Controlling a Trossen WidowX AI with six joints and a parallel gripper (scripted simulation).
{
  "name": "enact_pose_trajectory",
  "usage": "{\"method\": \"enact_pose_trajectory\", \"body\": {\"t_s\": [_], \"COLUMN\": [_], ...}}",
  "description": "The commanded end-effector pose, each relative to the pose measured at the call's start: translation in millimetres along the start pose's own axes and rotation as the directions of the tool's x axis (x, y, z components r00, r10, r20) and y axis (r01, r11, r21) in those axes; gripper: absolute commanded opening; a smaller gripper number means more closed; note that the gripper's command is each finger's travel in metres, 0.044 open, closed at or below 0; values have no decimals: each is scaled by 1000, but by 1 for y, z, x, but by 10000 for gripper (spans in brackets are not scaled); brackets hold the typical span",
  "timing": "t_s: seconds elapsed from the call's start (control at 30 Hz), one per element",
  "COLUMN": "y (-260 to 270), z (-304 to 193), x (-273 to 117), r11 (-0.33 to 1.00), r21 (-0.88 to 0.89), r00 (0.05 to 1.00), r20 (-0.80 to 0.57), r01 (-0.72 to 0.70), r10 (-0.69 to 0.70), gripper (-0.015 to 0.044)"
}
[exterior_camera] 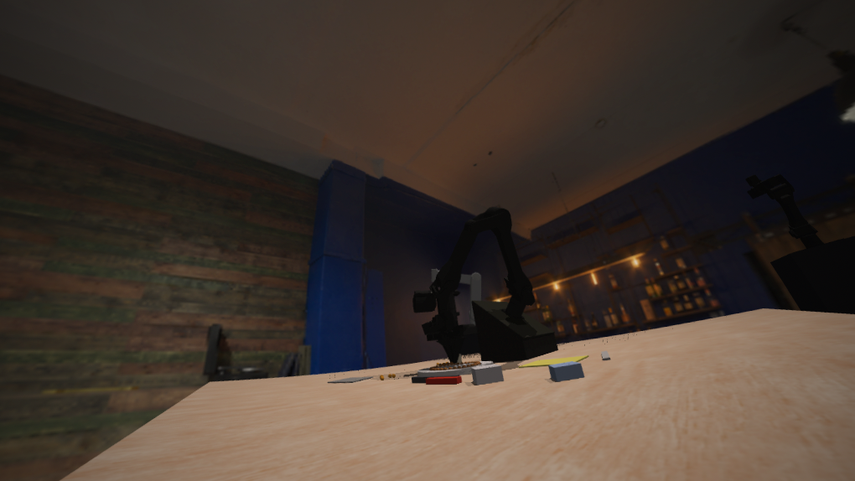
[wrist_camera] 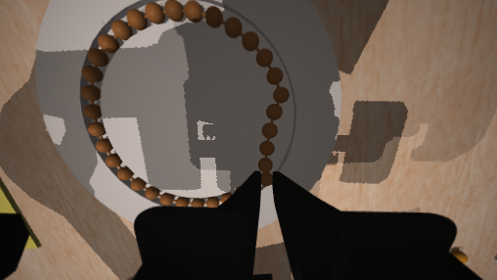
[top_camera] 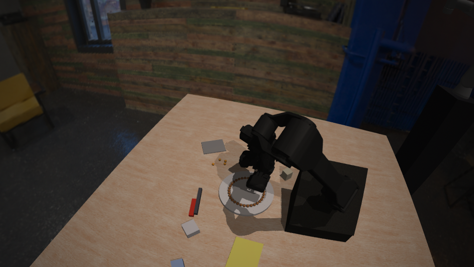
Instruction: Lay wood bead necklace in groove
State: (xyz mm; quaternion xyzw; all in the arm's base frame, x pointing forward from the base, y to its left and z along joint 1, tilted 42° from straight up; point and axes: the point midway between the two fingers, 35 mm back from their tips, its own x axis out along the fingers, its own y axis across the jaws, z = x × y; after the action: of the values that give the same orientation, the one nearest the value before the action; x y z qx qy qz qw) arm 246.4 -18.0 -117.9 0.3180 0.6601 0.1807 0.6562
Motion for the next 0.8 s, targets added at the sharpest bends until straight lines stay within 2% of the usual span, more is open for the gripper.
{"method": "enact_pose_trajectory", "body": {"t_s": [0.0, 0.5, 0.77], "y": [0, 0, 0], "z": [0, 0, 0], "x": [0, -2, -6], "r11": [1000, 1000, 1000], "r21": [0, 6, 5], "r00": [1000, 1000, 1000], "r20": [1, -2, -4], "r01": [0, -2, -1], "r10": [0, 2, 1], "gripper": [53, 440, 440]}}
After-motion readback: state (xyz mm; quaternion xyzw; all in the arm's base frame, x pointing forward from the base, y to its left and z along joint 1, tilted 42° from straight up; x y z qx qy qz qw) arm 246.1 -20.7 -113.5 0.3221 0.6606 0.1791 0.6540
